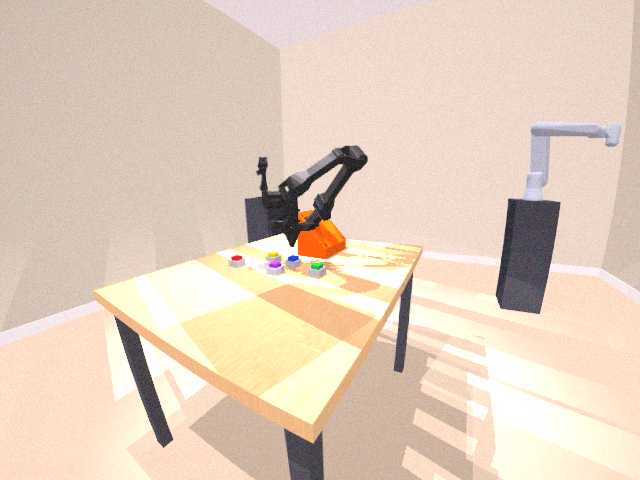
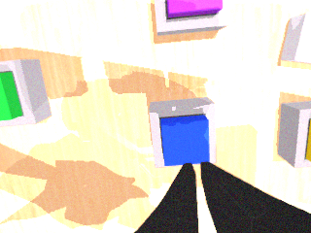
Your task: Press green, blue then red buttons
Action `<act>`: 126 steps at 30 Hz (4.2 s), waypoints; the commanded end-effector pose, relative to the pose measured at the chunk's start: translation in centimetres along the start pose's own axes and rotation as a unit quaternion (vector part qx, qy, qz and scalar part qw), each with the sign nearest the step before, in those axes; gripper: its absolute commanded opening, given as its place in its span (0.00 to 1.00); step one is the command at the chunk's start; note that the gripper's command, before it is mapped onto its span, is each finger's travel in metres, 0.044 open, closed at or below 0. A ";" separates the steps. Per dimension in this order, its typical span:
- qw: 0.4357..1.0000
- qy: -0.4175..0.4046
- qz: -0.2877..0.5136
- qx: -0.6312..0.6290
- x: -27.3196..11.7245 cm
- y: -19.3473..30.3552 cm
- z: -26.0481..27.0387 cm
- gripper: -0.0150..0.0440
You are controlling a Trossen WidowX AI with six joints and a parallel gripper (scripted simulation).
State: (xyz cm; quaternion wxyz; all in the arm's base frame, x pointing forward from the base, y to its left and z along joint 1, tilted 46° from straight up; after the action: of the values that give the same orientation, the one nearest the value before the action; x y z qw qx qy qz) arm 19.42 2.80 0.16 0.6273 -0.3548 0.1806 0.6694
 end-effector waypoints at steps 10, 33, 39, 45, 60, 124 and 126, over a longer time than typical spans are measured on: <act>1.000 -0.004 0.000 0.007 2.4 0.2 0.0 0.29; 1.000 -0.006 0.000 0.007 5.0 0.3 0.2 0.29; 1.000 -0.006 0.000 0.007 5.0 0.3 0.2 0.29; 1.000 -0.006 0.000 0.007 5.0 0.3 0.2 0.29; 1.000 -0.002 0.001 0.008 -2.9 0.1 -0.2 0.29; 1.000 0.001 -0.002 0.004 3.7 -4.1 -23.4 0.29; 1.000 0.001 -0.002 0.004 4.0 -4.1 -23.4 0.29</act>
State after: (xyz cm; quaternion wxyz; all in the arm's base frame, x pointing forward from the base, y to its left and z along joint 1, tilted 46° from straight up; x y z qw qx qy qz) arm 29.63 -10.67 -17.05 0.6278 -0.3626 0.1815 0.6644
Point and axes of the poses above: the point midway between the two fingers, 35 mm back from their tips, its own x axis out along the fingers, its own z axis across the jaws, y = z × x, the point moved 1 cm from there along -x, back along the fingers, and after that the axes turned 14 degrees about -x, right-handed, at the moved point
